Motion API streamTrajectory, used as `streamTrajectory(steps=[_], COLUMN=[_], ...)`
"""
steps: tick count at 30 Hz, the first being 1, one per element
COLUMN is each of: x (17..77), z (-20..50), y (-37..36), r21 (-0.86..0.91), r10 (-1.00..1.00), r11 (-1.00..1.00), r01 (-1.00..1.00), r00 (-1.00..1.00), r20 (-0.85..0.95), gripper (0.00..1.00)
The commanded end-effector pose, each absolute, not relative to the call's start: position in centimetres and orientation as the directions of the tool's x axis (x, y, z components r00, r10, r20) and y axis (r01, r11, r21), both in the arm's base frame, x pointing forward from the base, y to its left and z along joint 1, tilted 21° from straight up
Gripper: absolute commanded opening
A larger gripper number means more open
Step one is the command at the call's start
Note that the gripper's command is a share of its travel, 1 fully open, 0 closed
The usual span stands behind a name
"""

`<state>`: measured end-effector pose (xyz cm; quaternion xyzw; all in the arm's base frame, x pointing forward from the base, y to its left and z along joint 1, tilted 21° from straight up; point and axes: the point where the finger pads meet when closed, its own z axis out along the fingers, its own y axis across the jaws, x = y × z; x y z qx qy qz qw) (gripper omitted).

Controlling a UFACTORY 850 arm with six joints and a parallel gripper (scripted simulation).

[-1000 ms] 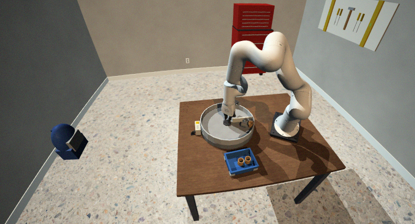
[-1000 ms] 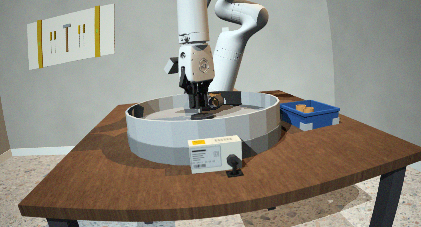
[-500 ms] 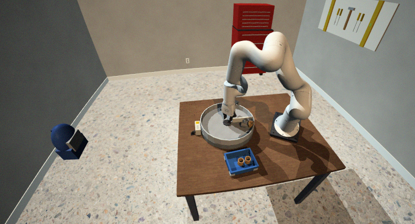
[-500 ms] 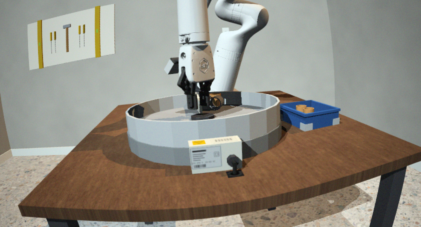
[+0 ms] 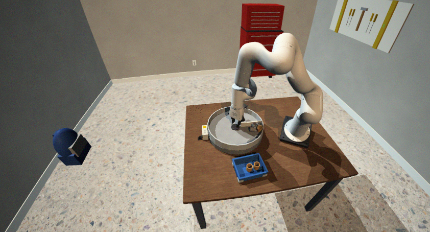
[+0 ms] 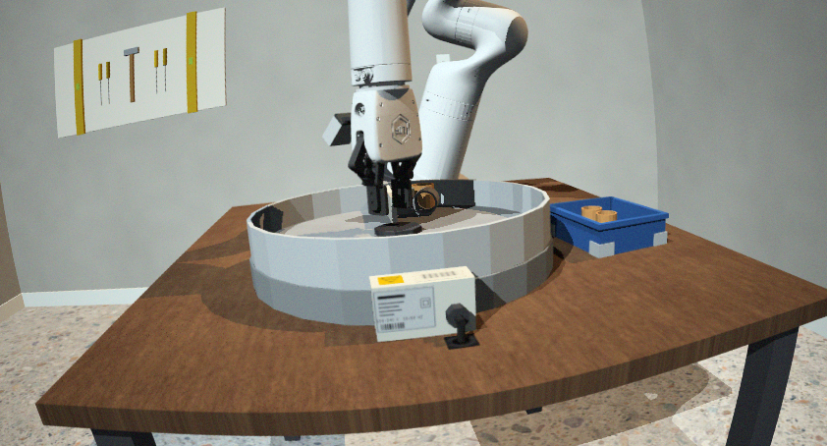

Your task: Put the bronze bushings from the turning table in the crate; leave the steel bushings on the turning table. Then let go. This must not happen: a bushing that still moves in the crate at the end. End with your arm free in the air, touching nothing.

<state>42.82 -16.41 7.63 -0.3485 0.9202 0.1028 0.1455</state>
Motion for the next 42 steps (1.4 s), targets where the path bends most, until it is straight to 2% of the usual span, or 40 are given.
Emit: streamTrajectory(steps=[1,13,42], x=[42.9,42.1,42.0], z=[7.7,11.4,11.8], y=[-16.5,-17.6,-17.7], r21=[0.086,0.086,0.086], r10=[-0.612,-0.612,-0.612], r11=[0.736,0.736,0.736], r01=[-0.671,-0.671,-0.671], r00=[-0.715,-0.715,-0.715], r20=[-0.34,-0.34,-0.34], gripper=[0.48,0.48,0.48])
